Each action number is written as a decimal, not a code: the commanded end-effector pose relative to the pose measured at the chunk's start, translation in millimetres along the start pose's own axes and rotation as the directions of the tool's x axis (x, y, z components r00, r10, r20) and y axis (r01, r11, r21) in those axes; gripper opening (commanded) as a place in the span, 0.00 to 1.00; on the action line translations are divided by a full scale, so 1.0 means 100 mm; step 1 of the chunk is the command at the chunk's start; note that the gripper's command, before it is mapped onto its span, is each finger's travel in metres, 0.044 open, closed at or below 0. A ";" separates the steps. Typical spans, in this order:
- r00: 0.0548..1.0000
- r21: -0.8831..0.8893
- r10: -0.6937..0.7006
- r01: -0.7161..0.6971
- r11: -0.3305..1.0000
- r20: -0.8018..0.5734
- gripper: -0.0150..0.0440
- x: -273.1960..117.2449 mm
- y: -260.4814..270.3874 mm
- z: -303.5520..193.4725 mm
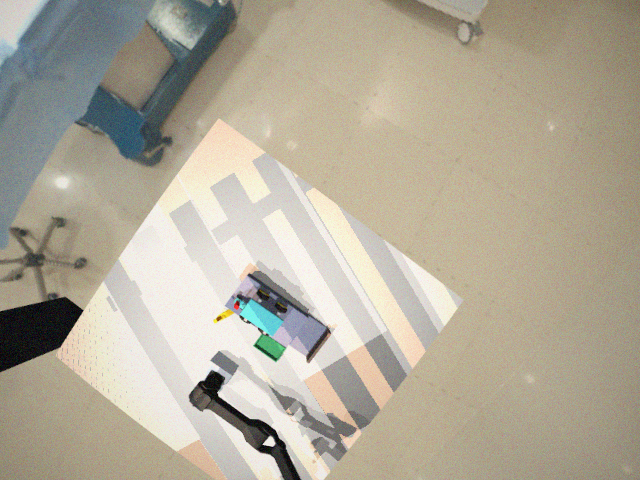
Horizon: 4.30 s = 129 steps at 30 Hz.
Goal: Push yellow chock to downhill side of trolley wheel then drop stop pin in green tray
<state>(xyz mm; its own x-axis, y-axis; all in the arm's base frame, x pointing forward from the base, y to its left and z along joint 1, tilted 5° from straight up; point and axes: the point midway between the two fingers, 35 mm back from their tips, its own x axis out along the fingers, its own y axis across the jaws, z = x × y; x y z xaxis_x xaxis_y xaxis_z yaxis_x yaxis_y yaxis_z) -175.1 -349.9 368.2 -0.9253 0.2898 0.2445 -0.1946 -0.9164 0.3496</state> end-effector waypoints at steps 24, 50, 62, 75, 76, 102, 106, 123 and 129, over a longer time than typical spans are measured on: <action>0.770 0.071 -0.602 0.602 0.795 0.213 0.58 0.86 -2.35 2.26; -0.026 0.143 -0.971 0.988 -0.061 -0.237 0.58 -0.87 -5.82 2.32; -0.274 -0.057 -0.704 0.947 -0.316 -0.656 0.58 -2.13 -6.47 1.06; -0.265 -0.190 -0.286 0.946 -0.263 -0.921 0.58 -2.77 -6.22 -0.28; -0.265 -0.190 -0.286 0.946 -0.263 -0.921 0.58 -2.77 -6.22 -0.28; -0.265 -0.191 -0.286 0.946 -0.263 -0.921 0.58 -2.90 -6.36 -0.73; -0.265 -0.191 -0.286 0.946 -0.263 -0.921 0.58 -2.91 -6.38 -0.79; -0.265 -0.191 -0.286 0.946 -0.263 -0.921 0.58 -2.97 -6.43 -0.98; -0.265 -0.191 -0.286 0.946 -0.263 -0.921 0.58 -2.99 -6.46 -1.05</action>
<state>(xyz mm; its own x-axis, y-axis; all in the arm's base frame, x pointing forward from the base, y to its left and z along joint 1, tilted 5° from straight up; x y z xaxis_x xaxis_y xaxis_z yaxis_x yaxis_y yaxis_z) 193.3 127.8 -20.4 0.0021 -0.0629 -0.9980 -0.8846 0.4653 -0.0312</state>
